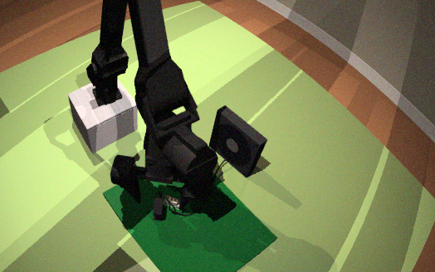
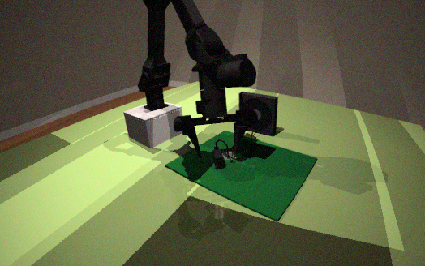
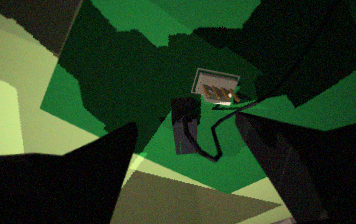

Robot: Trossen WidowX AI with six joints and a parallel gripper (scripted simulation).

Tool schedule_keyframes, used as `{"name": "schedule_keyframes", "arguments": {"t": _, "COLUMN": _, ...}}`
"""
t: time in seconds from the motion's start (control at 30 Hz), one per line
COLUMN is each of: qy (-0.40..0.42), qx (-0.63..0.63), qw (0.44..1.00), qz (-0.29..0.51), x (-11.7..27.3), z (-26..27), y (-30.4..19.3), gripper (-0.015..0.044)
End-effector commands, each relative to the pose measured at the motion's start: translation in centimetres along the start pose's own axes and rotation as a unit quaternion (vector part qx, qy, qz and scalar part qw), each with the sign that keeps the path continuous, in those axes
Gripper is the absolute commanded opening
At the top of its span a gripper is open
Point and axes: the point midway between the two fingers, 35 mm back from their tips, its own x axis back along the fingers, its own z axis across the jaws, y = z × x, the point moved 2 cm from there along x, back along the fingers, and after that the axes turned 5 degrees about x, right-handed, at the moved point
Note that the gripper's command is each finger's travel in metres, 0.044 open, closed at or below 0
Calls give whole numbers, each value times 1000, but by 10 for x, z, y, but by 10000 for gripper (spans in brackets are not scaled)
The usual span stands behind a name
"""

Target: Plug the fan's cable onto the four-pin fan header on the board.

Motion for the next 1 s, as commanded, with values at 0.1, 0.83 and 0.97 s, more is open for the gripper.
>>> {"name": "schedule_keyframes", "arguments": {"t": 0.1, "qy": 0, "qx": 0, "qw": 1000, "qz": 0, "x": 0, "z": 0, "y": 0, "gripper": 256}}
{"name": "schedule_keyframes", "arguments": {"t": 0.83, "qy": 0, "qx": 0, "qw": 1000, "qz": 0, "x": 7, "z": -1, "y": -3, "gripper": 0}}
{"name": "schedule_keyframes", "arguments": {"t": 0.97, "qy": 0, "qx": 0, "qw": 1000, "qz": 0, "x": 18, "z": -2, "y": -7, "gripper": 0}}
